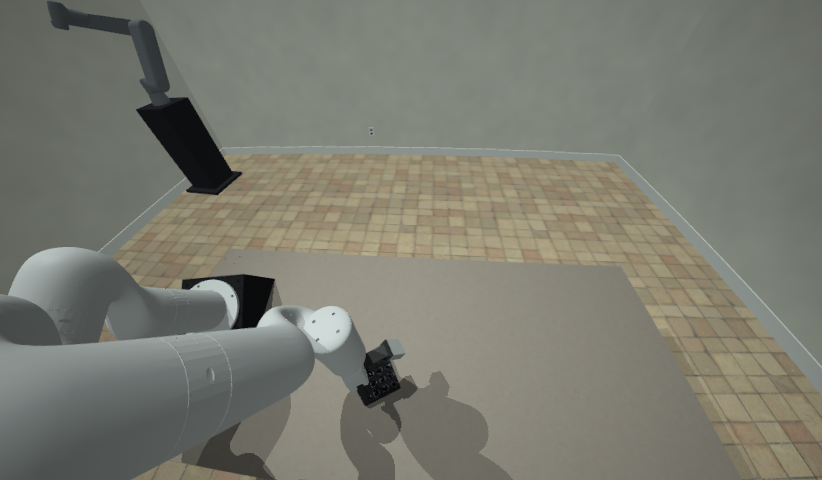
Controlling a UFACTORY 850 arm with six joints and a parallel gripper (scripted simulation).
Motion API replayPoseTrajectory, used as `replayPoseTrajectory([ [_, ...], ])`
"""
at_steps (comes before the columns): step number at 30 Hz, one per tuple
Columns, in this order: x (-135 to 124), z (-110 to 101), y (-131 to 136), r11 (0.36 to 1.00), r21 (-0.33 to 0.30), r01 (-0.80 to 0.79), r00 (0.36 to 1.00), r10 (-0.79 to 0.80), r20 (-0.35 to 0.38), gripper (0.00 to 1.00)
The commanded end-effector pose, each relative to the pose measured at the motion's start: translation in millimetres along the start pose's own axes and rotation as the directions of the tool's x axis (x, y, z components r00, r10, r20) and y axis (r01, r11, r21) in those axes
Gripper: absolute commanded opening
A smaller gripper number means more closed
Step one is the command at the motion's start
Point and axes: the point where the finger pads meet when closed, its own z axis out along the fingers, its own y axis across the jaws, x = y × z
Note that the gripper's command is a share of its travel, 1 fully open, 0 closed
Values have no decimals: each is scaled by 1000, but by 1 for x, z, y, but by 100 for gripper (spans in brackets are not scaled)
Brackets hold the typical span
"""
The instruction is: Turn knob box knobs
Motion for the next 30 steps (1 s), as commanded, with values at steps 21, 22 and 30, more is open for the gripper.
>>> replayPoseTrajectory([
  [21,-35,1,0,1000,-1,0,1000,0,-2,100],
  [22,-36,1,0,1000,-1,0,1000,0,-2,100],
  [30,-36,1,0,1000,-1,0,1000,0,-2,100],
])
